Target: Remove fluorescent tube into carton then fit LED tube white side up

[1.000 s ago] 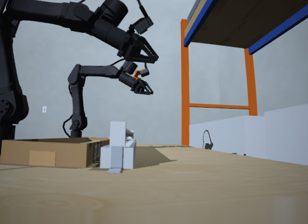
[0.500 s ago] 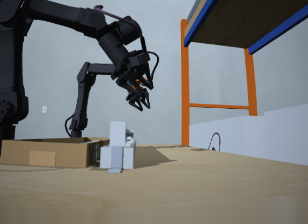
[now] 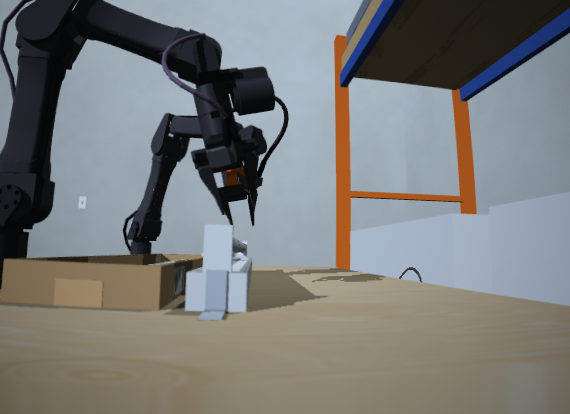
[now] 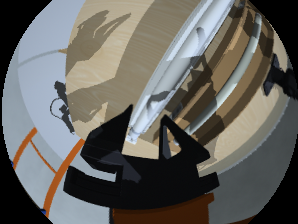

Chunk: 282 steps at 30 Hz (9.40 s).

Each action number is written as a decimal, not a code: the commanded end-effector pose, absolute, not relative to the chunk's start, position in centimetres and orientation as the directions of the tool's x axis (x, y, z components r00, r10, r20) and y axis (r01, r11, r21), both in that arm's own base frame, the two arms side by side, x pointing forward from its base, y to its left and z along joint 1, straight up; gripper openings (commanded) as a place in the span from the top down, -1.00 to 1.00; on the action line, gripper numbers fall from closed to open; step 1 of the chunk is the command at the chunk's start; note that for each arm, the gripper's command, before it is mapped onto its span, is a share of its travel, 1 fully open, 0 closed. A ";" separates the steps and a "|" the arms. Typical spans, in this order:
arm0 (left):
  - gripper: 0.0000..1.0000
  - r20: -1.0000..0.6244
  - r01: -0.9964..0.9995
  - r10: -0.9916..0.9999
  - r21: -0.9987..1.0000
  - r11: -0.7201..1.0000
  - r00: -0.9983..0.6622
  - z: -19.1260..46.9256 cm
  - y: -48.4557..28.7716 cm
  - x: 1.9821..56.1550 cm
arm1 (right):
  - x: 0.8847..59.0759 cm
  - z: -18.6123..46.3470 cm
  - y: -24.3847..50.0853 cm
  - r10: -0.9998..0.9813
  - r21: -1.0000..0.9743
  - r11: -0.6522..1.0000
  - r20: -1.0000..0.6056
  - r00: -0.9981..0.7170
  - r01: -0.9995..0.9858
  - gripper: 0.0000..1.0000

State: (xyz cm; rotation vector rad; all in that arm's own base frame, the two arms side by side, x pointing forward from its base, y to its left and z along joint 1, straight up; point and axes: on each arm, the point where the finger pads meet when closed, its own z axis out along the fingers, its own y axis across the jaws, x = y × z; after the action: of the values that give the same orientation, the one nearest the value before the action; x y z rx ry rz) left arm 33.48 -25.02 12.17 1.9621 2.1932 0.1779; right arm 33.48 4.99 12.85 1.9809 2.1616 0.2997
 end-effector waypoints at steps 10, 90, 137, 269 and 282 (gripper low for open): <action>0.02 -0.036 0.980 0.999 0.195 0.032 -0.026 12.9 -27.0 32.3 | 30.7 11.3 5.1 1.000 0.137 0.027 -0.017 -0.025 0.990 0.02; 0.78 -0.026 0.974 0.999 0.224 0.030 -0.024 7.7 -26.4 33.2 | 32.7 7.0 5.3 1.000 0.213 0.010 -0.007 -0.008 0.977 0.78; 0.78 -0.028 0.826 0.999 0.562 0.038 -0.027 7.9 -26.4 33.0 | 32.5 7.0 5.1 1.000 0.550 0.012 -0.012 -0.007 0.835 0.78; 0.02 -0.836 0.331 0.459 0.360 0.873 -0.302 26.6 -15.2 39.8 | 37.3 27.1 3.4 0.648 0.625 0.760 -0.703 -0.293 0.178 0.02; 0.02 -0.900 0.261 0.333 0.262 0.929 -0.281 28.9 -12.3 40.4 | 37.9 29.9 2.8 0.505 0.500 0.861 -0.823 -0.261 0.090 0.02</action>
State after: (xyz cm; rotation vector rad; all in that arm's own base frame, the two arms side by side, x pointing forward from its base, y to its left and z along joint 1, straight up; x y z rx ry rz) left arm 40.55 -12.05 27.67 0.4629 1.9172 0.1165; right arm 37.46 2.69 28.68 0.5158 1.8209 0.4313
